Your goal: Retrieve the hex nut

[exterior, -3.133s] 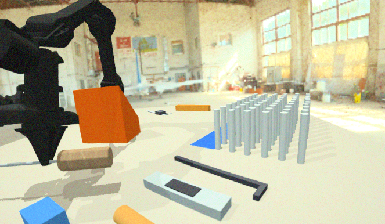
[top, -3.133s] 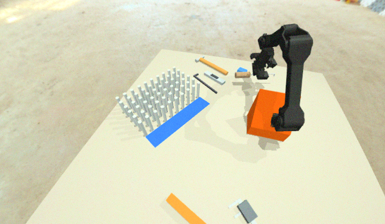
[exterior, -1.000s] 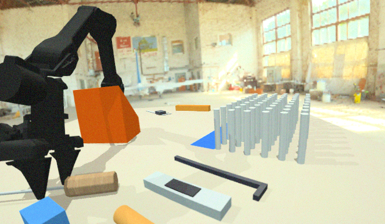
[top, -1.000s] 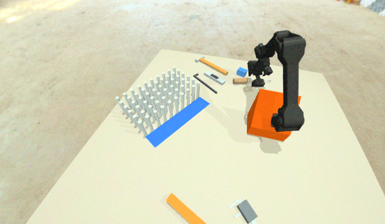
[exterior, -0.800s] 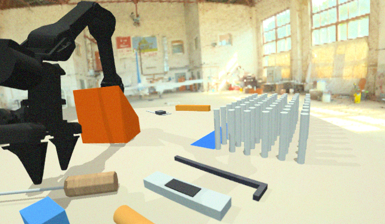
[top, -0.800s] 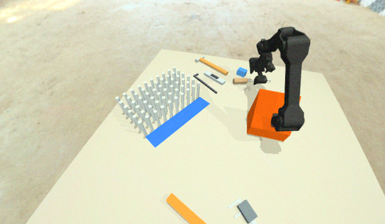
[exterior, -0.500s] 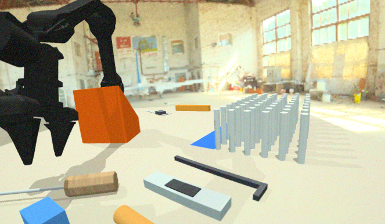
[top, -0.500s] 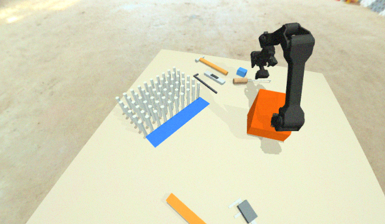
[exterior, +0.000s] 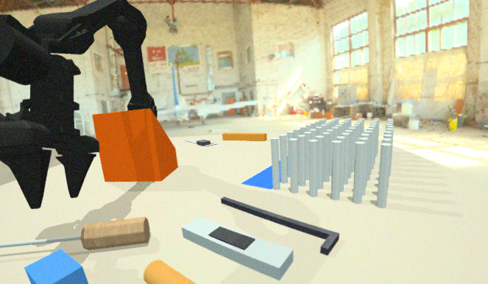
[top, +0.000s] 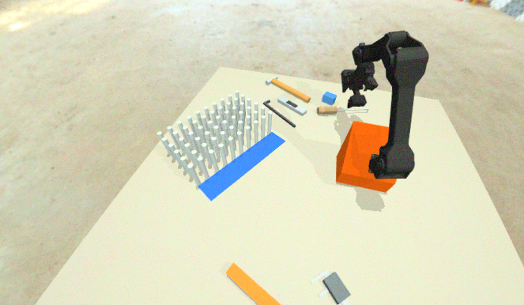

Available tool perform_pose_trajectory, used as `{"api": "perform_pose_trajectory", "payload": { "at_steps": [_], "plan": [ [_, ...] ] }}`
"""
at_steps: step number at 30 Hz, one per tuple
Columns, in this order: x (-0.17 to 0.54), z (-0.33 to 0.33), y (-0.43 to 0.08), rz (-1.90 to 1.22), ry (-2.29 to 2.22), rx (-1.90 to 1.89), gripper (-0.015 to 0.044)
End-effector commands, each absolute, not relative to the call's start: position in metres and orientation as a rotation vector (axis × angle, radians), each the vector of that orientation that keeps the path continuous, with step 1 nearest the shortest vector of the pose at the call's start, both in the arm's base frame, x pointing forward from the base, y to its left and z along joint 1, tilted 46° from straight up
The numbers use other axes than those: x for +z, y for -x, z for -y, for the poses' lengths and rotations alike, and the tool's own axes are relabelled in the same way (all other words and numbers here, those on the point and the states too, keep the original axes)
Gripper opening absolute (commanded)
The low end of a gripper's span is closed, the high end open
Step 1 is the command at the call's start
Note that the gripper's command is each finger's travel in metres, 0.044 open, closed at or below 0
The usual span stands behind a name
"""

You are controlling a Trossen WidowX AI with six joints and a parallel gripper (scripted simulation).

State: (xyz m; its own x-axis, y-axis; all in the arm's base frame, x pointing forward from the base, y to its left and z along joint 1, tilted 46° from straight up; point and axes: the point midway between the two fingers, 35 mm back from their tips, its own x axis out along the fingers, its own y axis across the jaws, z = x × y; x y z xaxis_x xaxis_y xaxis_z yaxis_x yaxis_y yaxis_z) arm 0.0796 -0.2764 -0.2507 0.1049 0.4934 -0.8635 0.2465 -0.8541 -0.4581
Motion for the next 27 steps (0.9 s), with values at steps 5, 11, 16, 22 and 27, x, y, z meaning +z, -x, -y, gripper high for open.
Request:
{"api": "perform_pose_trajectory", "payload": {
  "at_steps": [5,11,16,22,27],
  "plan": [
    [-0.243,0.279,-0.106,0.781,2.075,1.979,0.044],
    [-0.228,0.268,-0.166,0.803,1.859,2.288,0.044],
    [-0.228,0.267,-0.167,0.803,1.853,2.297,0.044],
    [-0.228,0.267,-0.167,0.803,1.853,2.297,0.0387],
    [-0.228,0.267,-0.167,0.803,1.853,2.297,0.028]
  ]
}}
